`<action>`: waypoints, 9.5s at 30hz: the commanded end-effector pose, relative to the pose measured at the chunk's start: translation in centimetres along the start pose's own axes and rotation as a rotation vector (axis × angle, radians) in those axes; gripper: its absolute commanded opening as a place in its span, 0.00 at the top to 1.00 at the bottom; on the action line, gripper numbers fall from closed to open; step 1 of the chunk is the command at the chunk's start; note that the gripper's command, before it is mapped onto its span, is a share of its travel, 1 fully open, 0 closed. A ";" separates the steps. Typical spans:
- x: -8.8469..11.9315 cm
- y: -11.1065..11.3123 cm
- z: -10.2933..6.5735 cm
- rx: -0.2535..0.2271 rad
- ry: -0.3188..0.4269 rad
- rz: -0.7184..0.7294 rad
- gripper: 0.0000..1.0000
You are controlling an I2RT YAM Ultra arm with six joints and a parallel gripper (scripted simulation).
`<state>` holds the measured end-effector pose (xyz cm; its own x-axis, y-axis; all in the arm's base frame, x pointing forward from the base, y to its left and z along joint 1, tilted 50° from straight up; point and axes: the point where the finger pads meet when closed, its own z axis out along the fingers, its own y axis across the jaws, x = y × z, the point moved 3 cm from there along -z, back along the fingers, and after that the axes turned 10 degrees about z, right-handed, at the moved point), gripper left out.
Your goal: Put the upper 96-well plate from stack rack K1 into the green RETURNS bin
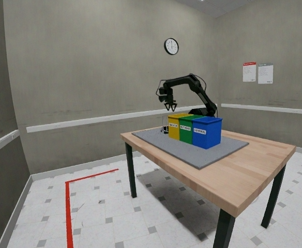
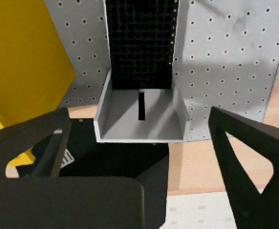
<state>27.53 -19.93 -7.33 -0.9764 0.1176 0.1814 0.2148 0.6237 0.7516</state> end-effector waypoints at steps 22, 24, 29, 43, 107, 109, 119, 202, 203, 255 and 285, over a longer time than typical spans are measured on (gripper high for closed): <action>-0.1 0.0 -2.2 0.021 -0.055 -0.009 0.00; -0.1 0.0 -2.2 0.021 -0.055 -0.009 0.00; -0.1 0.0 -2.2 0.021 -0.055 -0.009 0.00; 0.2 -0.2 -0.5 0.008 -0.052 0.010 0.00; 0.1 -0.4 9.4 -0.005 -0.042 0.018 0.00; 0.2 -0.4 10.2 -0.009 -0.030 0.018 0.00; 0.2 -0.3 11.8 -0.010 -0.022 0.017 0.00; -0.5 -0.3 15.6 0.006 -0.033 0.000 1.00; -0.5 -0.3 15.6 0.006 -0.033 0.000 1.00; -0.8 -0.3 8.4 0.023 -0.055 -0.015 1.00; -0.6 -0.1 4.0 0.021 -0.058 -0.014 1.00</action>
<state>27.14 -14.67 -11.86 -0.9762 0.1169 0.1829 0.2153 0.6275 0.7483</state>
